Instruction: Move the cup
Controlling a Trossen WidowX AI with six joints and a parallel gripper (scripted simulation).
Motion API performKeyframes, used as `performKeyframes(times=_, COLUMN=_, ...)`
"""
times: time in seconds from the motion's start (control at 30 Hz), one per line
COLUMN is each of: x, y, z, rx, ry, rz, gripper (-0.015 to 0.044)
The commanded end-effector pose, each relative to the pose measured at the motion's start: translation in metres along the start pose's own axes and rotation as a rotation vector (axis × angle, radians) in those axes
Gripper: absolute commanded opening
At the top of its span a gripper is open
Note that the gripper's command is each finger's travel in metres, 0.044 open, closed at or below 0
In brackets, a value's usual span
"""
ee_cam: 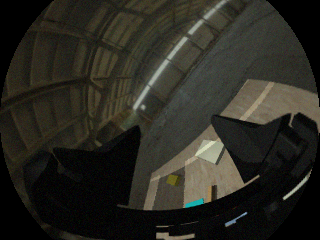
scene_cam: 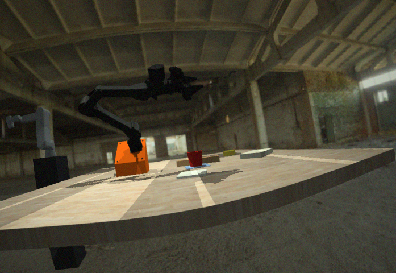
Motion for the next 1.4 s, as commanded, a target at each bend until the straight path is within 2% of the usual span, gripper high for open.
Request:
performKeyframes(times=0.0, x=0.002, y=-0.001, z=-0.003, rx=-0.006, ry=0.015, rz=-0.005, gripper=0.0374)
performKeyframes(times=0.07, x=0.012, y=-0.005, z=-0.026, rx=-0.058, ry=0.132, rz=-0.044, gripper=0.0321)
performKeyframes(times=0.17, x=0.027, y=-0.015, z=-0.08, rx=-0.202, ry=0.414, rz=-0.111, gripper=0.0243)
performKeyframes(times=0.3, x=0.026, y=-0.027, z=-0.147, rx=-0.437, ry=0.796, rz=-0.143, gripper=0.0148)
performKeyframes(times=0.47, x=0.005, y=-0.046, z=-0.207, rx=-0.788, ry=1.267, rz=-0.086, gripper=0.0148)
performKeyframes(times=0.67, x=-0.03, y=-0.065, z=-0.244, rx=-1.239, ry=1.791, rz=0.149, gripper=0.0148)
performKeyframes(times=0.73, x=-0.036, y=-0.067, z=-0.246, rx=-1.292, ry=1.846, rz=0.188, gripper=0.0148)
performKeyframes(times=1.37, x=-0.038, y=-0.075, z=-0.254, rx=-1.291, ry=1.845, rz=0.19, gripper=0.0148)
Point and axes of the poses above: the point midway between the two fingers, 35 mm back from their tips, its own x axis out along the fingers, its own y axis across the jaws, z = x × y, the point moved 2 cm from there along -x, back along the fingers, and after that the axes turned 1 degree about -x, right-handed, at the moved point
